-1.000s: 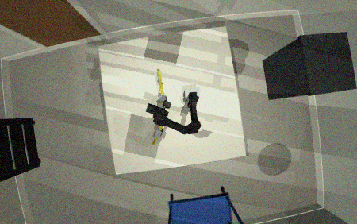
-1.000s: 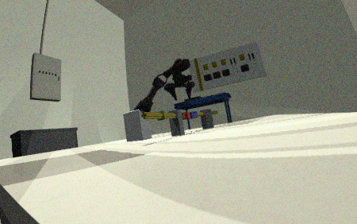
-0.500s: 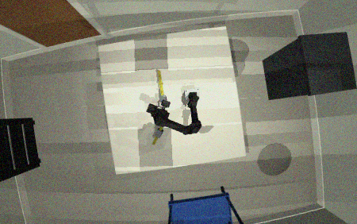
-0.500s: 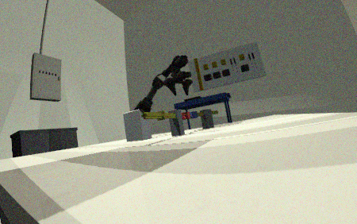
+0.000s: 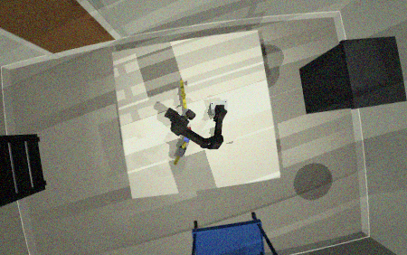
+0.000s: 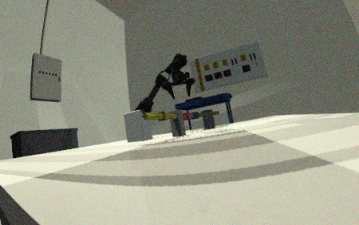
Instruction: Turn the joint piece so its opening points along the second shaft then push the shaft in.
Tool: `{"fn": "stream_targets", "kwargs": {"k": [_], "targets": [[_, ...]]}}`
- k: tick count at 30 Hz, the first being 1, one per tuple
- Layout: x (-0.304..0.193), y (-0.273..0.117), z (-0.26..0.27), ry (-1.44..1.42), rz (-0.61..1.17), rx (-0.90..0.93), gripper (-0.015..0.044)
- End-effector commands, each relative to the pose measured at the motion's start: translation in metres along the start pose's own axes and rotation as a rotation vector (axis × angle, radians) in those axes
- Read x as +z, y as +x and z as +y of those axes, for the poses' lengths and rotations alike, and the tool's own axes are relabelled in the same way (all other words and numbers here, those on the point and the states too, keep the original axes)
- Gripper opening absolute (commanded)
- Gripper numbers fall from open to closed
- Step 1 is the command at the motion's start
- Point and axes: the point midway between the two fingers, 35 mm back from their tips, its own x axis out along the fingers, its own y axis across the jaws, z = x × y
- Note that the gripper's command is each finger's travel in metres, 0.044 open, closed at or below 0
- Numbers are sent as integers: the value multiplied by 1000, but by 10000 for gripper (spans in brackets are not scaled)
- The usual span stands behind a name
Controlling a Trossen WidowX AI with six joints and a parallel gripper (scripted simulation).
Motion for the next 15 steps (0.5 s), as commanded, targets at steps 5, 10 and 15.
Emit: {"fn": "stream_targets", "kwargs": {"k": [5, 10, 15], "targets": [[16, 13, -19, 248, 80, 18, 440], [24, 19, -28, 398, 126, 34, 440], [32, 26, -36, 561, 179, 53, 440]]}}
